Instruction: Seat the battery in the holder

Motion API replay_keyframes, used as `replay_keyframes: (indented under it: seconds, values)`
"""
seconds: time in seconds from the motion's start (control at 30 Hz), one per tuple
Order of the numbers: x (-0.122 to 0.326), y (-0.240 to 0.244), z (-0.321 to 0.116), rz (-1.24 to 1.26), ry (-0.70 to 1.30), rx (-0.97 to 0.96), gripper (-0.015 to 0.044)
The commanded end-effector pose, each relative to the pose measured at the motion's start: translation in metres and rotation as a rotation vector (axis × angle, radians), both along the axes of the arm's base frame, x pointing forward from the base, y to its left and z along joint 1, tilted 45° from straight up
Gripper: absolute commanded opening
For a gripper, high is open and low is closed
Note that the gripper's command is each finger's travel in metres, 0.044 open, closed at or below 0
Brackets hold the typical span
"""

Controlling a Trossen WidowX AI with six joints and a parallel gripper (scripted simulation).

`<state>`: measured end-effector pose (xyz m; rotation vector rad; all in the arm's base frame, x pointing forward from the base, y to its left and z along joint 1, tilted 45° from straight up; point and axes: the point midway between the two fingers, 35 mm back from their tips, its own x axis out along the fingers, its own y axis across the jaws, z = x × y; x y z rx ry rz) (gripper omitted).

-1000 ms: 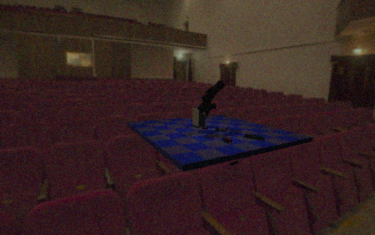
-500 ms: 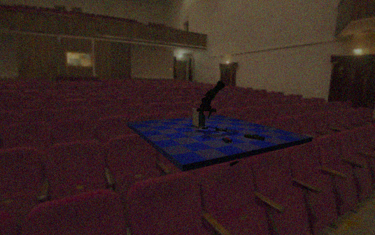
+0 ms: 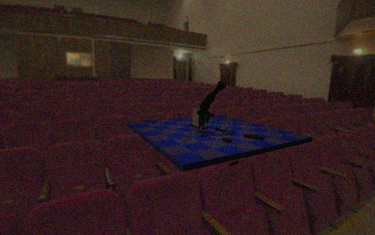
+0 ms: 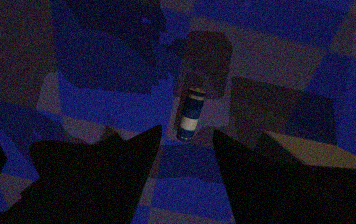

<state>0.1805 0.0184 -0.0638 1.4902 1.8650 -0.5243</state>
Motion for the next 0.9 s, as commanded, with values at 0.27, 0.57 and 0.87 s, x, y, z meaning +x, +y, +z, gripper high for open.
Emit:
replay_keyframes:
  seconds: [0.27, 0.57, 0.87]
  values:
    - [-0.007, 0.008, -0.007, -0.109, 0.112, -0.003, 0.0237]
    - [-0.007, 0.018, -0.018, -0.11, 0.112, -0.004, 0.0237]
    - [-0.009, 0.028, -0.028, -0.11, 0.112, -0.004, 0.0237]
